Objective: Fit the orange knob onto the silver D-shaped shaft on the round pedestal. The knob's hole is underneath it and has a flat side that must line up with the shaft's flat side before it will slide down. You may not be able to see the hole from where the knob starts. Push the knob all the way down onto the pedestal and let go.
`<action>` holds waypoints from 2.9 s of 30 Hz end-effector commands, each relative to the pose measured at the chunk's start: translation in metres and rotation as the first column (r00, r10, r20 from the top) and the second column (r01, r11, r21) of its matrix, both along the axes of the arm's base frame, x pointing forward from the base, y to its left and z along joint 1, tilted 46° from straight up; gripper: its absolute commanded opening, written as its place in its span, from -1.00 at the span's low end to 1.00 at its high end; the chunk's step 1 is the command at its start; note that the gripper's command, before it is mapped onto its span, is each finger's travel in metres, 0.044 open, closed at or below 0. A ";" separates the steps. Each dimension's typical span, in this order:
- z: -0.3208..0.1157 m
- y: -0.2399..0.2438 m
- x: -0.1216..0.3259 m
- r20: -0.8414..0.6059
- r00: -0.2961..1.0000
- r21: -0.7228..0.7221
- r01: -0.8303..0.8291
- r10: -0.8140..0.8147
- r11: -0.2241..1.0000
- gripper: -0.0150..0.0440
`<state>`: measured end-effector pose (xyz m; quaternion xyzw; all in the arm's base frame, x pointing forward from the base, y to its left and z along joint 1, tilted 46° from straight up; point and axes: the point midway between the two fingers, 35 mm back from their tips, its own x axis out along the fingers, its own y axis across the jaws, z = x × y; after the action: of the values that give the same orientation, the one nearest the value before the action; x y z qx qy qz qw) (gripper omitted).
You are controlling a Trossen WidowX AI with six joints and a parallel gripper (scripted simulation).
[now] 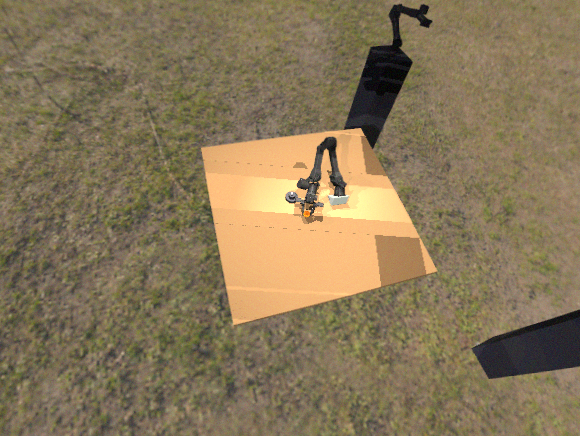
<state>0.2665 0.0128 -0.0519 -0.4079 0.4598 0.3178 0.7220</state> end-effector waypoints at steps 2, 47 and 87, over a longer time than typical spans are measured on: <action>0.002 -0.004 -0.004 0.037 0.999 0.061 -0.028 0.026 0.998 0.12; 0.007 -0.015 -0.012 0.146 0.986 0.235 -0.108 0.075 0.966 0.39; 0.053 0.057 -0.002 -0.364 0.853 -0.528 0.143 -0.375 0.837 1.00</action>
<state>0.2634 0.0636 -0.0075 -0.3586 0.6713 0.2597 0.5943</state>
